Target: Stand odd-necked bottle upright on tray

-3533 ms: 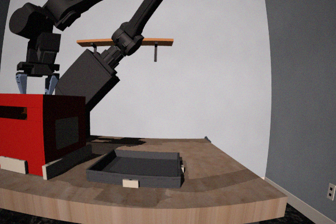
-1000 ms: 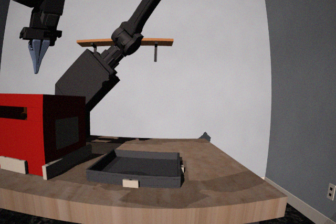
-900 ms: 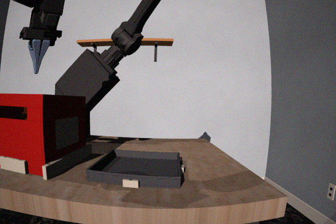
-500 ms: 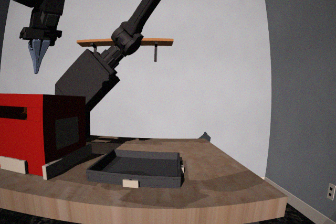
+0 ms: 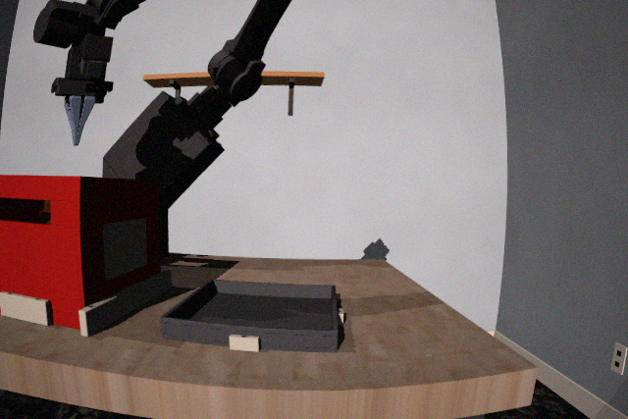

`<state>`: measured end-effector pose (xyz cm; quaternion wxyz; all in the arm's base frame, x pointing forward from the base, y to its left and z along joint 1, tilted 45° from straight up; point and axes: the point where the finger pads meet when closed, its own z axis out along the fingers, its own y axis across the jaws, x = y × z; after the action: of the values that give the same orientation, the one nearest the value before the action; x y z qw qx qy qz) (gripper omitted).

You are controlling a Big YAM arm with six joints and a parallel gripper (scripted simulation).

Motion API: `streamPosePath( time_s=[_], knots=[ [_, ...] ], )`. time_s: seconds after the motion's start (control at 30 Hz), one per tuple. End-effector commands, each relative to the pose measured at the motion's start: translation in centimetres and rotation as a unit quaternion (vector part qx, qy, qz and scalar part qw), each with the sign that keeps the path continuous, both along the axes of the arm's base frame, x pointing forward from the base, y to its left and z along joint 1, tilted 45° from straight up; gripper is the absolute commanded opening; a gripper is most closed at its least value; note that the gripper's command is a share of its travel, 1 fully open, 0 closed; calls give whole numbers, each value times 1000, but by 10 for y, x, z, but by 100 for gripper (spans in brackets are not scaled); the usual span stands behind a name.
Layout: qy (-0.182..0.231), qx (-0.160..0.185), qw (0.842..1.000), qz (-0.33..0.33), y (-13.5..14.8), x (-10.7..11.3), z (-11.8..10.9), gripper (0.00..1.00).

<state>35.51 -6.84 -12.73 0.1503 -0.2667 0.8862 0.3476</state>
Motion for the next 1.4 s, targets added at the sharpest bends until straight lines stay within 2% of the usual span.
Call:
streamPosePath(
  time_s=[0.0, 0.03, 0.07, 0.1, 0.23, 0.3, 0.43, 1.37],
  knots=[
    [-37, -8, 999, 14, -9, -26, 0, 0],
    [-37, -7, 999, 13, -9, -27, -1, 0],
    [-38, -6, 999, 13, -9, -27, 0, 61],
    [-54, -14, 998, 31, -7, -7, 2, 61],
    [-49, -12, 998, 31, -6, -9, -2, 61],
    [-34, -3, 999, 27, 2, -26, -4, 61],
    [-37, -5, 999, 21, -5, -23, -3, 61],
    [-33, -4, 999, 20, -3, -24, -5, 61]
  ],
)
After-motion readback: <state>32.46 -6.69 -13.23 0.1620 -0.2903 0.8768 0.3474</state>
